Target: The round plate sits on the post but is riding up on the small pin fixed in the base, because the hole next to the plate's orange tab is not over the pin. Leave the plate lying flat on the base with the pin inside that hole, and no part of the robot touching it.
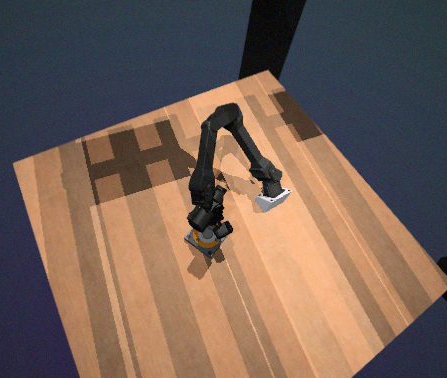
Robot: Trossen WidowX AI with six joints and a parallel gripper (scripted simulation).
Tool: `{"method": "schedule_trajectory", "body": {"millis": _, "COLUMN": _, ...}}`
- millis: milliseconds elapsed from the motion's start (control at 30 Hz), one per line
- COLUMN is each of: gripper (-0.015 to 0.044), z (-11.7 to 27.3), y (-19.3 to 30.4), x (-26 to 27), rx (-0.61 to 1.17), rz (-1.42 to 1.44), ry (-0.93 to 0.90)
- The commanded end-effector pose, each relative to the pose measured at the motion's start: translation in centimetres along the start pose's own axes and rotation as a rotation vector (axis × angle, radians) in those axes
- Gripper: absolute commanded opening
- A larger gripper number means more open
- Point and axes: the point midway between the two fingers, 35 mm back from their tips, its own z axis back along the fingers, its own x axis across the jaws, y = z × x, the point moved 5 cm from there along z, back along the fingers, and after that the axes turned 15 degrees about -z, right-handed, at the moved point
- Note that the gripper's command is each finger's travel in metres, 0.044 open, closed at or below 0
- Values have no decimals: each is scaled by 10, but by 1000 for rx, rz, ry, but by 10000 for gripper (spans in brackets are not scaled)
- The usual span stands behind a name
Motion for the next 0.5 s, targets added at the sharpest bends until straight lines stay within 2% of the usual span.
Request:
{"method": "schedule_trajectory", "body": {"millis": 0, "gripper": 0, "z": 1, "y": -8, "x": -5, "rx": -6, "rz": -4, "ry": 2}}
{"method": "schedule_trajectory", "body": {"millis": 467, "gripper": 0, "z": 4, "y": -24, "x": -8, "rx": -7, "rz": -5, "ry": 2}}
